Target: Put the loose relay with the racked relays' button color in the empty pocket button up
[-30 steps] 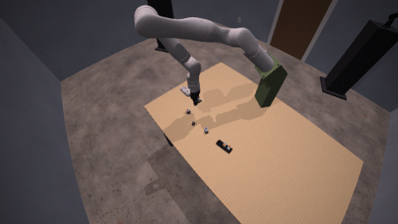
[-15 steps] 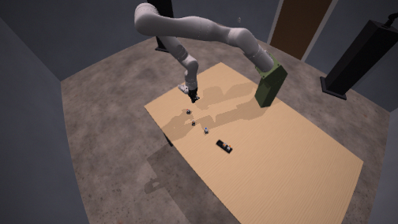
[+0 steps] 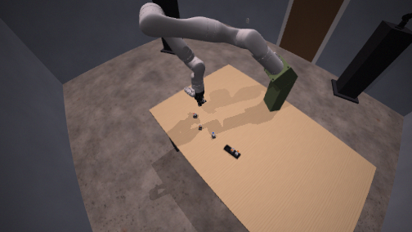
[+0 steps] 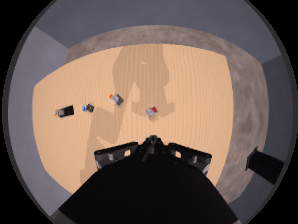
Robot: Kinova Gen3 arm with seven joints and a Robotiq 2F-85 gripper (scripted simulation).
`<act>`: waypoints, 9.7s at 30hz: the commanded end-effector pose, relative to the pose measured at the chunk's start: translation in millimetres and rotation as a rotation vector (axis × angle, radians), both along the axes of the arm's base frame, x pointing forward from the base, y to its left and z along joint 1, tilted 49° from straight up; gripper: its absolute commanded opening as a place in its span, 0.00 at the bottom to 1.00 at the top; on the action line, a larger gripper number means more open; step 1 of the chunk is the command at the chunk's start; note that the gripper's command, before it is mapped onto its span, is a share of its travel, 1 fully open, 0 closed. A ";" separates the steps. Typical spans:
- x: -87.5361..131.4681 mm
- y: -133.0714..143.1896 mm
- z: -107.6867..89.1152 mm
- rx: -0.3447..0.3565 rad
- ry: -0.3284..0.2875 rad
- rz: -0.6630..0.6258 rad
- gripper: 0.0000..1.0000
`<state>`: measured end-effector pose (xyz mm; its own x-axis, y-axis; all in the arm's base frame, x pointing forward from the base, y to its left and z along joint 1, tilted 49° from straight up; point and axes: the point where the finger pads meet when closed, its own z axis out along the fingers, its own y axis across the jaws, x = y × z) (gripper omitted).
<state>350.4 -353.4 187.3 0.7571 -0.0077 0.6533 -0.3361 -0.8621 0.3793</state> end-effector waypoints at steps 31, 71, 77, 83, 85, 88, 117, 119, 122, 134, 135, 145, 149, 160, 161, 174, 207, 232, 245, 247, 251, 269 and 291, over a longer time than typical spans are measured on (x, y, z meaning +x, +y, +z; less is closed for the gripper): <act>-0.6 -2.6 2.4 -0.006 0.001 0.001 0.00; 54.9 81.1 -15.1 -0.002 0.000 0.003 0.00; 54.9 81.1 -15.1 -0.002 0.000 0.003 0.00; 54.9 81.1 -15.1 -0.002 0.000 0.003 0.00; 54.9 81.1 -15.1 -0.002 0.000 0.003 0.00; 54.9 81.1 -15.1 -0.002 0.000 0.003 0.00; 70.9 136.6 -49.8 0.009 0.002 0.010 0.00; 72.3 149.8 -57.7 0.007 0.002 0.009 0.00; 72.5 167.7 -68.2 -0.003 0.003 0.009 0.00; 74.3 172.9 -69.5 -0.006 -0.006 0.004 0.00; 74.3 172.9 -69.5 -0.006 -0.006 0.004 0.00; 74.3 172.9 -69.5 -0.006 -0.006 0.004 0.00; 74.3 172.9 -69.5 -0.006 -0.006 0.004 0.00; 74.3 172.9 -69.5 -0.006 -0.006 0.004 0.00; 74.3 172.9 -69.5 -0.006 -0.006 0.004 0.00; 75.9 172.1 -68.4 -0.002 -0.012 -0.001 0.00; 96.6 92.5 26.8 0.426 -0.400 -0.497 0.53; 96.5 92.5 26.7 0.426 -0.400 -0.497 0.53; 97.6 91.6 25.8 0.426 -0.400 -0.497 0.53; 97.6 91.6 25.8 0.426 -0.400 -0.497 0.53; 98.7 90.6 23.5 0.425 -0.397 -0.498 0.53; 107.7 82.6 11.8 0.424 -0.394 -0.499 0.53; 119.7 72.3 -0.8 0.425 -0.396 -0.498 0.53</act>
